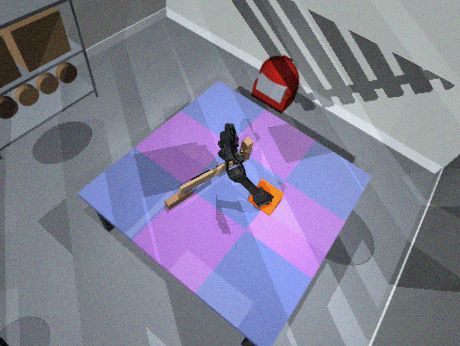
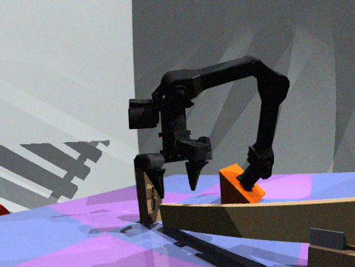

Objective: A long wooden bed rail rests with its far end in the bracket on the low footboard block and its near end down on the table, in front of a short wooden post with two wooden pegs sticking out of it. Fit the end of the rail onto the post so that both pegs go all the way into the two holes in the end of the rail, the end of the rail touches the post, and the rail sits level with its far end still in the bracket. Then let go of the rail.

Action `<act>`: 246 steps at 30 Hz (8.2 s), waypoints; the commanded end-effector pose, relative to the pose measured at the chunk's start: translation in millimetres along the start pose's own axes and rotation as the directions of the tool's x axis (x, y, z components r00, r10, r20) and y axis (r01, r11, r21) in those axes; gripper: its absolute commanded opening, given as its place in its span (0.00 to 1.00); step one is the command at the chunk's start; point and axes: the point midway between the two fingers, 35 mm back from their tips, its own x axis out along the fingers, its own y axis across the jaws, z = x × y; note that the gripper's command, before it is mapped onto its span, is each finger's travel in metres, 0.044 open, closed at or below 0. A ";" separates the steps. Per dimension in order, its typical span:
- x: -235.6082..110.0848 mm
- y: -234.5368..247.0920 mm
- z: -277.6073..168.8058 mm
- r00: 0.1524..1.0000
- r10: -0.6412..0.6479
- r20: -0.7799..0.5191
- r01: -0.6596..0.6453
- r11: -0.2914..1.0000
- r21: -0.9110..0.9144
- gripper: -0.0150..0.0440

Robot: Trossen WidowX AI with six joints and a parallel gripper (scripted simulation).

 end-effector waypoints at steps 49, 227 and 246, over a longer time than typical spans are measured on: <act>75.6 4.3 1.4 1.000 0.014 0.015 -0.014 0.999 -0.034 1.00; 26.7 2.5 0.5 1.000 0.014 0.012 -0.014 0.999 -0.033 0.25; 27.4 2.9 -5.0 1.000 0.014 0.012 -0.014 0.999 -0.033 0.25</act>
